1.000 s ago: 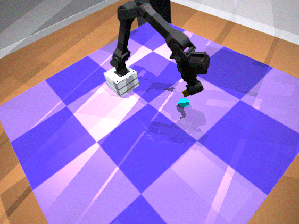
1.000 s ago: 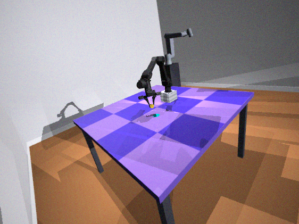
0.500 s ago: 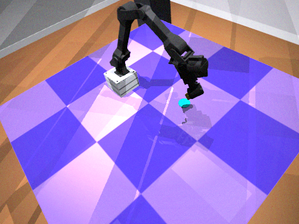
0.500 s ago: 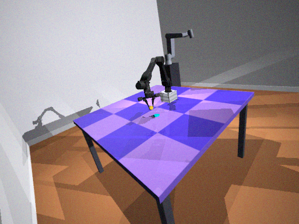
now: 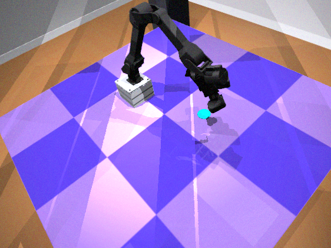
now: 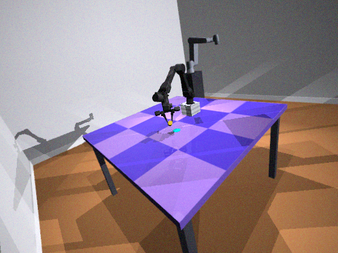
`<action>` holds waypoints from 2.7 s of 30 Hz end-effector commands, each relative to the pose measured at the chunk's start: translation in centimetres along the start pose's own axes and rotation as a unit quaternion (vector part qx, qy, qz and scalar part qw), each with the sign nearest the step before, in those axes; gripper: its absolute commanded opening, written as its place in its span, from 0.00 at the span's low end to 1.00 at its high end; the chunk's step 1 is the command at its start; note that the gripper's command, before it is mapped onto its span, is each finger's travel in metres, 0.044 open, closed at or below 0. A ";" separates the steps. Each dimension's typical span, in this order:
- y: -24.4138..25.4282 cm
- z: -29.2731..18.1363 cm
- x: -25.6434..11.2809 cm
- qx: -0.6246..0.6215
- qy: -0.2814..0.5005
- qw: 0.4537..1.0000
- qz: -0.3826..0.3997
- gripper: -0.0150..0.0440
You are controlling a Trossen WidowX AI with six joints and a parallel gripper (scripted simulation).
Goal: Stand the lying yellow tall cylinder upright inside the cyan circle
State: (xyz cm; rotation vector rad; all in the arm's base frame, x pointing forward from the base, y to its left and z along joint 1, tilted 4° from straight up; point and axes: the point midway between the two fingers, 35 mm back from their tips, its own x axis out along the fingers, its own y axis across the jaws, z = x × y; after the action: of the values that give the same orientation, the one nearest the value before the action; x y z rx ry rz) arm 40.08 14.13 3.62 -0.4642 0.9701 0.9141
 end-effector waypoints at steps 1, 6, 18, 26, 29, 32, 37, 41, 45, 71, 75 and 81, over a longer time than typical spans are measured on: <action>-0.1 -0.2 0.3 0.009 -0.013 1.000 0.004 0.43; -0.3 -0.2 0.5 0.014 -0.030 0.999 0.004 0.43; -0.9 -0.1 0.9 0.025 -0.071 0.997 0.004 0.43; -1.2 -0.1 1.0 0.030 -0.097 0.995 0.005 0.43; -1.3 -0.1 1.1 0.032 -0.107 0.994 0.005 0.43; -1.4 -0.1 1.1 0.034 -0.117 0.993 0.006 0.43; -1.6 -0.1 1.1 0.037 -0.133 0.990 0.006 0.43; -1.7 -0.1 1.1 0.039 -0.146 0.989 0.007 0.43; -1.8 -0.1 1.1 0.040 -0.158 0.987 0.008 0.43; -2.1 -0.4 0.6 0.044 -0.236 0.971 0.016 0.43; -2.2 -0.5 0.5 0.044 -0.247 0.968 0.018 0.43; -2.1 -0.6 0.2 0.043 -0.264 0.963 0.020 0.43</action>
State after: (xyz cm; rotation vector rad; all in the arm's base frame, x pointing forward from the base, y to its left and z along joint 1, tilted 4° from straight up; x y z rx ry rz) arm 41.93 12.75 3.13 -0.1311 0.5371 0.9551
